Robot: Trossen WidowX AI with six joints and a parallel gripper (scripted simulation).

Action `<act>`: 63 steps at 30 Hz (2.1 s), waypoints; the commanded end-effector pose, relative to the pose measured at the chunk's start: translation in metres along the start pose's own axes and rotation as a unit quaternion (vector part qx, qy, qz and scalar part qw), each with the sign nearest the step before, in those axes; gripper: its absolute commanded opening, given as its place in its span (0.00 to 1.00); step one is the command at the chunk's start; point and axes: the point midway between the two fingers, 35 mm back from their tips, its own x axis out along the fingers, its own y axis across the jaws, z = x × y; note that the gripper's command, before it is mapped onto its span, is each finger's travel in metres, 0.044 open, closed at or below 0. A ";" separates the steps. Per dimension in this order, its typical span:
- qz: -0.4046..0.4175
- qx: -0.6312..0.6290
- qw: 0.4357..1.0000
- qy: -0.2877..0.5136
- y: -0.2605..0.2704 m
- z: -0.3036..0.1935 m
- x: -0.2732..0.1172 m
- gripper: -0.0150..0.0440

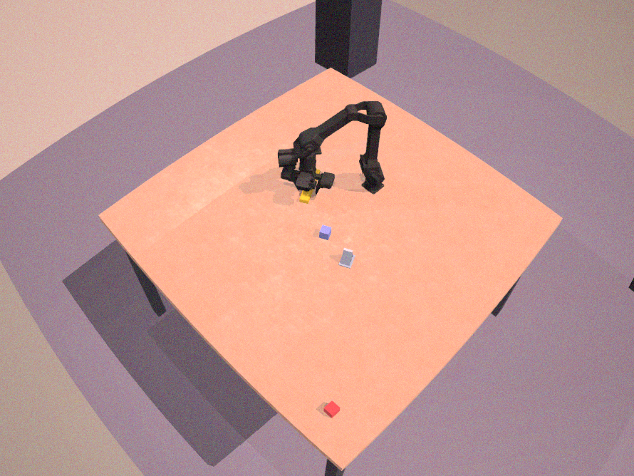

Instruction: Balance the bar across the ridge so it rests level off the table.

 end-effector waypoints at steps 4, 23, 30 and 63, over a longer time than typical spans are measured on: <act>0.000 -0.002 1.000 0.001 0.000 -0.001 0.001 0.79; 0.001 0.000 1.000 0.000 0.000 0.000 0.001 0.39; 0.000 0.000 1.000 0.000 -0.003 0.001 -0.015 0.25; 0.000 -0.002 1.000 0.001 -0.002 0.001 -0.099 0.25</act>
